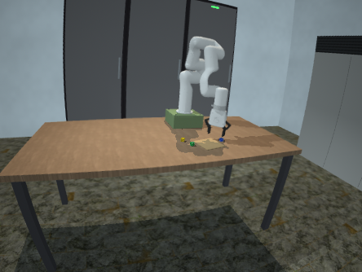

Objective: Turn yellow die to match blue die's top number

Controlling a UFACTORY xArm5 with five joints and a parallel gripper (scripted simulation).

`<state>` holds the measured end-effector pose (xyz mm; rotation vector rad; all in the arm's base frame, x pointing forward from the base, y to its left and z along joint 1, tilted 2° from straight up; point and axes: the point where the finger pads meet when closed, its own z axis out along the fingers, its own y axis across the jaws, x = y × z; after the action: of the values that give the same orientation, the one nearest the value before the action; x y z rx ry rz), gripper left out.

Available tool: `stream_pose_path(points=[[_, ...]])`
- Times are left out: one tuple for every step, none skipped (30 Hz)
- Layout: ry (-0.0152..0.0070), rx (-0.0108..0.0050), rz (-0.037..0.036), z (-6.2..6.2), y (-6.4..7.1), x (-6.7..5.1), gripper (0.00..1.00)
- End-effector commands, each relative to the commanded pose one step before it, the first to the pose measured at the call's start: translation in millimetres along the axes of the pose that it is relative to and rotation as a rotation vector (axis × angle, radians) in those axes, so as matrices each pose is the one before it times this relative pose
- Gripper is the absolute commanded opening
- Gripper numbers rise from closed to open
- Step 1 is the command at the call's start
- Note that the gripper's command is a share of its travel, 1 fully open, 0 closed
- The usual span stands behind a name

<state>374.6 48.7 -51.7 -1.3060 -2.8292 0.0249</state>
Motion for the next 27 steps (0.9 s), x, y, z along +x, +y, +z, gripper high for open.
stream_pose_path(points=[[-0.00417,-0.00316,0.00263,-1.59,18.03,20.7,1.0],[-0.00056,-0.00013,0.0,-0.15,3.89,5.35,1.0],[-0.0005,-0.00014,0.0,-0.14,3.55,4.93,1.0],[-0.00045,-0.00014,0.0,-0.13,3.23,4.45,1.0],[-0.0004,-0.00013,0.0,-0.11,2.86,3.97,1.0],[-0.00034,-0.00012,0.0,-0.1,2.51,3.46,1.0],[0.0,0.0,0.0,0.0,0.0,0.0,1.0],[0.0,0.0,0.0,0.0,0.0,0.0,1.0],[-0.00029,-0.00011,0.0,-0.08,2.1,2.96,1.0],[-0.00024,-0.0001,0.0,-0.07,1.78,2.42,1.0],[-0.00019,-0.00008,0.0,-0.06,1.4,1.93,1.0],[-0.00014,-0.00006,0.0,-0.04,1.05,1.47,1.0],[-0.0001,-0.00004,0.0,-0.03,0.74,1.04,1.0],[-0.00006,-0.00003,0.0,-0.02,0.47,0.66,1.0],[-0.00003,-0.00001,0.0,-0.01,0.25,0.36,1.0],[-0.00001,-0.00001,0.0,0.0,0.1,0.14,1.0],[0.0,0.0,0.0,0.0,0.01,0.02,1.0],[0.0,0.0,0.0,0.0,0.0,0.0,1.0],[0.0,0.0,0.0,0.0,0.0,0.0,1.0],[0.0,0.0,0.0,0.0,0.0,0.0,1.0],[0.0,0.0,0.0,0.0,0.0,0.0,1.0],[0.0,0.0,0.0,0.0,0.0,0.0,1.0],[0.0,0.0,0.0,0.0,0.0,0.0,1.0],[0.0,0.0,0.0,0.0,0.0,0.0,1.0],[0.0,0.0,0.0,0.0,0.0,0.0,1.0],[0.0,0.0,0.0,0.0,0.0,0.0,1.0],[0.0,0.0,0.0,0.0,0.0,0.0,1.0]])
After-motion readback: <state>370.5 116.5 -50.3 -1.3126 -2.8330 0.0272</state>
